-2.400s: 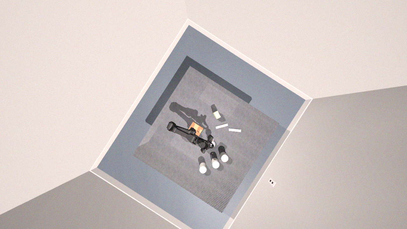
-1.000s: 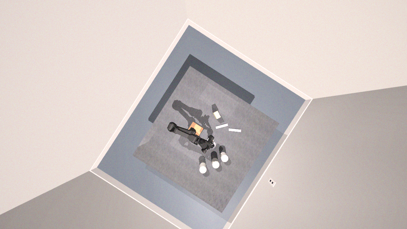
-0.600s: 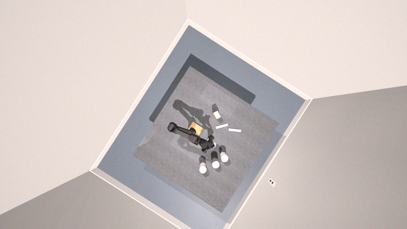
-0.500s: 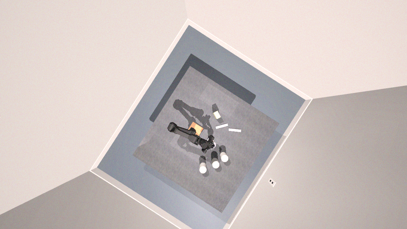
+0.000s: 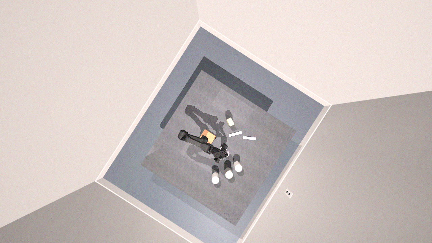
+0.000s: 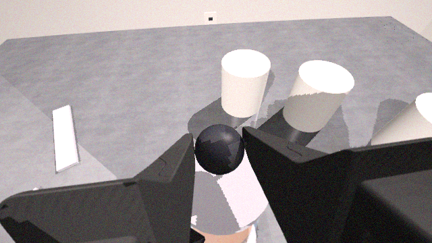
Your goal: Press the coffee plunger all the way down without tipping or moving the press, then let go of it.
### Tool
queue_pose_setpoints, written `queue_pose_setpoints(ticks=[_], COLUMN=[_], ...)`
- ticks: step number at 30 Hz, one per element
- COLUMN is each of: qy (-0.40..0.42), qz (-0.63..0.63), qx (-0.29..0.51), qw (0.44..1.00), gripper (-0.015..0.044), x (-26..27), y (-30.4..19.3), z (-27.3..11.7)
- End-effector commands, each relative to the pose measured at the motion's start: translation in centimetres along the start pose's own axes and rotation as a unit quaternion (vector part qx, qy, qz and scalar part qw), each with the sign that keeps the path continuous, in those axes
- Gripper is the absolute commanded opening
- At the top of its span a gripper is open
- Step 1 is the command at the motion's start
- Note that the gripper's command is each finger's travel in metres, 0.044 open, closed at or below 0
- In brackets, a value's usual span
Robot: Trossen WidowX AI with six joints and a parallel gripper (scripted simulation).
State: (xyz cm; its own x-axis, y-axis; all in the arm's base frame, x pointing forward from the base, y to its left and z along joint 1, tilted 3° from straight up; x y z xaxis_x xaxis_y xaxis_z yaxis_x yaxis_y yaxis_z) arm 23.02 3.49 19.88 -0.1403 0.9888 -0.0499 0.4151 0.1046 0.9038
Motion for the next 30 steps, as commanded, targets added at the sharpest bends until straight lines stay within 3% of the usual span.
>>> queue_pose_setpoints(ticks=[1,7,19,25,30], qy=[0.0,0.0,0.0,0.0,0.0], qz=[0.0,0.0,0.0,0.0,-0.002], qx=[0.0,0.0,0.0,0.002,0.009], qw=[1.0,1.0,1.0,1.0,1.0], gripper=[0.0121,0.0121,0.0436,0.044,0.044], x=[0.0,0.0,0.0,0.0,0.0], y=[0.0,0.0,0.0,0.8,3.9], z=[0.0,0.0,0.0,-0.6,-3.7])
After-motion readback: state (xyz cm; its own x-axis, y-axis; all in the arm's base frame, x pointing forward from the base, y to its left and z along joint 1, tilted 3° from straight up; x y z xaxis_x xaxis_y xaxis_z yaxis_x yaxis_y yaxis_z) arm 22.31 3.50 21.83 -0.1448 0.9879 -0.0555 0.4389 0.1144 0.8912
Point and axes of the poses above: the point midway between the two fingers, 35 mm back from their tips, its own z axis out along the fingers, its own x axis across the jaws, y = z × x, the point moved 2 cm from there along -z, back along the fingers, and after that the axes turned 2 degrees about -z, right-handed, at the moved point
